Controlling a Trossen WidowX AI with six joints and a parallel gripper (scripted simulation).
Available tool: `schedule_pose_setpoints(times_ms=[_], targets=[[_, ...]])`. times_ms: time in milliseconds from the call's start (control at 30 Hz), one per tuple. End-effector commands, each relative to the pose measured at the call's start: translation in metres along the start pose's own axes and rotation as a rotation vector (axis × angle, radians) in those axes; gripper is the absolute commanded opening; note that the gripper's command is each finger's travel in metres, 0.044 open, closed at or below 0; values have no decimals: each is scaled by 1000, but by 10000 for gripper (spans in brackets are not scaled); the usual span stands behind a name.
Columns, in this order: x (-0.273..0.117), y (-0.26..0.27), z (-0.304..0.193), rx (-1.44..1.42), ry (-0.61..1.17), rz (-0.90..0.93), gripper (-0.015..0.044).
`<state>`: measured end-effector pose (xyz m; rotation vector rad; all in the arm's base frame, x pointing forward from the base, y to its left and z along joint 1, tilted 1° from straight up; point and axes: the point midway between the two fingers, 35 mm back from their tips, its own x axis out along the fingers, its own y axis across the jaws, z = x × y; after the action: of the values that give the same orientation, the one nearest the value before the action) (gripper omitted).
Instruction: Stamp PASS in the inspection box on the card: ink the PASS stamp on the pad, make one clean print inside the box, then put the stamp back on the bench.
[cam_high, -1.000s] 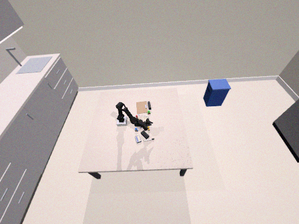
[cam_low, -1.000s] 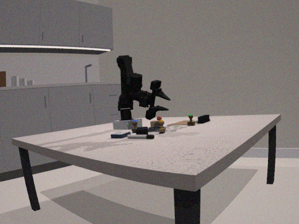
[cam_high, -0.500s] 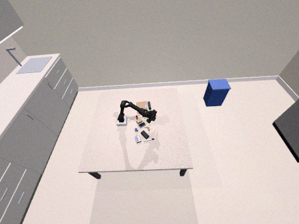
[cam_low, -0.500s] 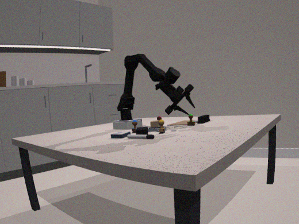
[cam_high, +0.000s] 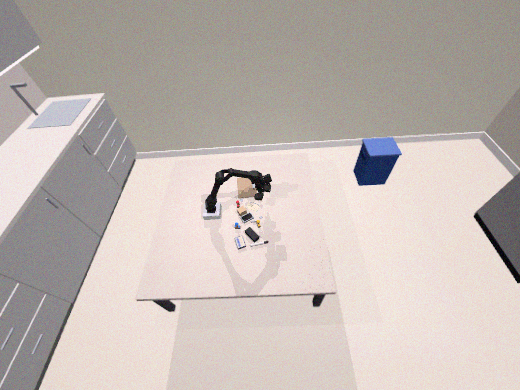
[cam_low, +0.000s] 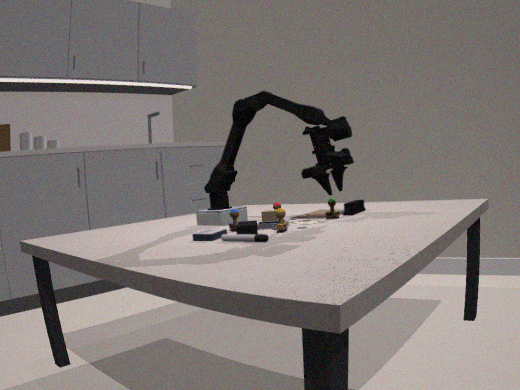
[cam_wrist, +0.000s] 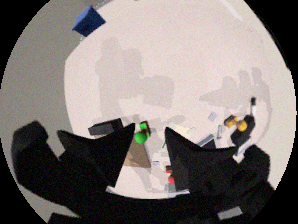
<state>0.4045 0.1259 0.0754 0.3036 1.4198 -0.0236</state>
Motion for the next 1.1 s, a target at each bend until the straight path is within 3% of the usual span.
schedule_pose_setpoints(times_ms=[0, 1067], targets=[[-10, 29, -38, -279, 128, -162, 213], [23, 23, -40, -279, 128, -162, 213]])
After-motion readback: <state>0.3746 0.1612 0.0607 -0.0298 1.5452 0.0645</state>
